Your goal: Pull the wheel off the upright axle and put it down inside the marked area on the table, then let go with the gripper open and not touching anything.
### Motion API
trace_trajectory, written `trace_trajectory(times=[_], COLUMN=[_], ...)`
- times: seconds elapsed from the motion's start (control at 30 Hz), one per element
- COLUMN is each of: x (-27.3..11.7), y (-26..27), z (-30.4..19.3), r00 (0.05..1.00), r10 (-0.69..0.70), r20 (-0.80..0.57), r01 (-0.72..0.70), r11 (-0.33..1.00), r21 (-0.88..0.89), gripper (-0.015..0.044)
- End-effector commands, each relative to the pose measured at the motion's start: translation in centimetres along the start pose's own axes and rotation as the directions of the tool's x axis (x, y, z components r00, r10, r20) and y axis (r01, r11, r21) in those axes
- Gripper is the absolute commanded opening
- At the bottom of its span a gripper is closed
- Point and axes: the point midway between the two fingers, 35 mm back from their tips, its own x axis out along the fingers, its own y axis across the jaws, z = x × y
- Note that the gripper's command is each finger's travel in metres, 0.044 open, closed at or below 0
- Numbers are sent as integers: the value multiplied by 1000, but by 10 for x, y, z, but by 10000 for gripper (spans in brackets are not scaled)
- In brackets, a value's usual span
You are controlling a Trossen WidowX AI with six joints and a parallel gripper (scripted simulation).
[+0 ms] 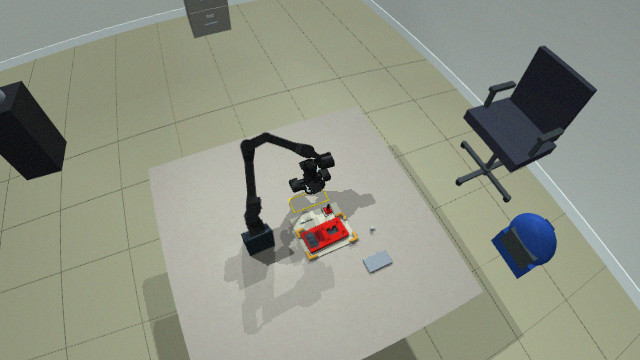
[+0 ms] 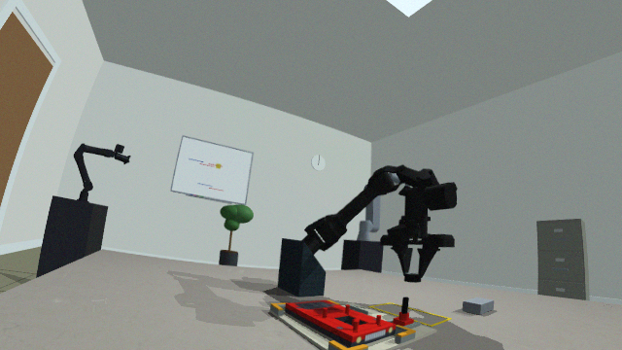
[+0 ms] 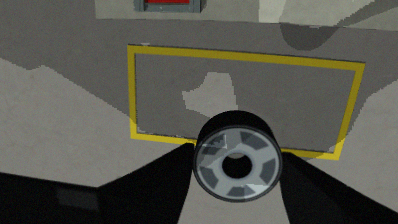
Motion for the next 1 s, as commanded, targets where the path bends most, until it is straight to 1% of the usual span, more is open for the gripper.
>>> trace_trajectory(times=[0.0, 0.4, 0.6, 0.63, 0.97], x=[17, 80, 84, 79, 77], y=[-1, -4, -5, -3, -3], z=[0, -1, -2, -2, -2], r00=[1000, 1000, 1000, 1000, 1000], r10=[-9, -10, -10, -7, -8], r20=[-2, -8, -9, -5, -5], r01=[9, 10, 10, 7, 8], r11=[1000, 1000, 1000, 1000, 1000], r21=[6, 6, 6, 1, 1], gripper=[0, 0, 0, 26, 289])
